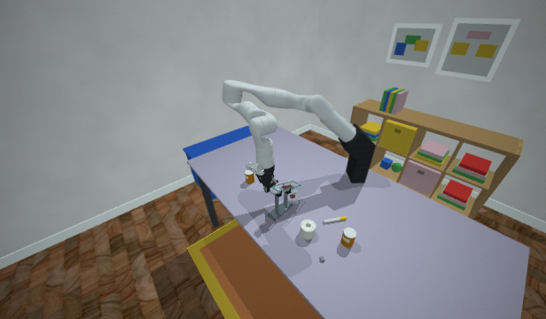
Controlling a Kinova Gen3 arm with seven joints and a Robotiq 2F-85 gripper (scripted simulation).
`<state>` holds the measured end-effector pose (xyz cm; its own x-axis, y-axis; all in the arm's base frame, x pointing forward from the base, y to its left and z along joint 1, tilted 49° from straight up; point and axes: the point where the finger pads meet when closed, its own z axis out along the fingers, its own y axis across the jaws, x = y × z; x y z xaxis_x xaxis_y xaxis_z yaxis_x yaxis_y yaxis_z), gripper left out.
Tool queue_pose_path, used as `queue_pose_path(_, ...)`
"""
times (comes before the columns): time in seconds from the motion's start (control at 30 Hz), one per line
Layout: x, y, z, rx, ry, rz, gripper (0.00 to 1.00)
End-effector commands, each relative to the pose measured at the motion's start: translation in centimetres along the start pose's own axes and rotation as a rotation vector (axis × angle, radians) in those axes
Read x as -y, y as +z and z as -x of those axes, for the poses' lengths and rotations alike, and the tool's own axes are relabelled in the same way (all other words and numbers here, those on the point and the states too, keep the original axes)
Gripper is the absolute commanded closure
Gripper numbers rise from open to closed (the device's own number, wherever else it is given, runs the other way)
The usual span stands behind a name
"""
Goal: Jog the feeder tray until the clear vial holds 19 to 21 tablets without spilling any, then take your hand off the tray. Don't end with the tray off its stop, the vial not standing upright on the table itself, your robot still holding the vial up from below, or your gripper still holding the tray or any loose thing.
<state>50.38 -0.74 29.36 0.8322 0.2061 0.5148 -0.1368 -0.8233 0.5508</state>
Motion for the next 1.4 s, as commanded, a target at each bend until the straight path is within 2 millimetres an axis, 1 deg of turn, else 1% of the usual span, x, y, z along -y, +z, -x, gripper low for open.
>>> queue_pose_path(0.0, 0.1, -0.1, -0.1, -0.002, -0.001, -0.001, 1.0)
queue_pose_path(0.2, 0.1, 0.0, 0.3, -0.002, -0.001, -0.001, 1.0)
queue_pose_path(0.43, 0.1, 1.1, 2.6, -0.002, -0.001, -0.001, 1.0)
queue_pose_path(0.5, 0.1, 1.1, 2.6, -0.002, -0.001, -0.001, 1.0)
queue_pose_path(0.6, 0.1, 1.6, 3.8, -0.002, -0.001, -0.001, 1.0)
queue_pose_path(0.7, 0.1, 1.7, 4.0, -0.002, -0.001, -0.001, 1.0)
queue_pose_path(0.83, 0.1, 1.5, 3.5, -0.002, -0.001, -0.001, 1.0)
queue_pose_path(1.0, 0.1, 0.5, 1.2, -0.002, -0.001, -0.001, 1.0)
queue_pose_path(1.07, 0.1, 0.5, 1.2, -0.002, -0.001, -0.001, 1.0)
queue_pose_path(1.17, 0.1, 0.0, 0.2, -0.002, -0.001, -0.001, 1.0)
queue_pose_path(1.37, 0.1, -0.1, -0.1, -0.002, -0.001, -0.001, 1.0)
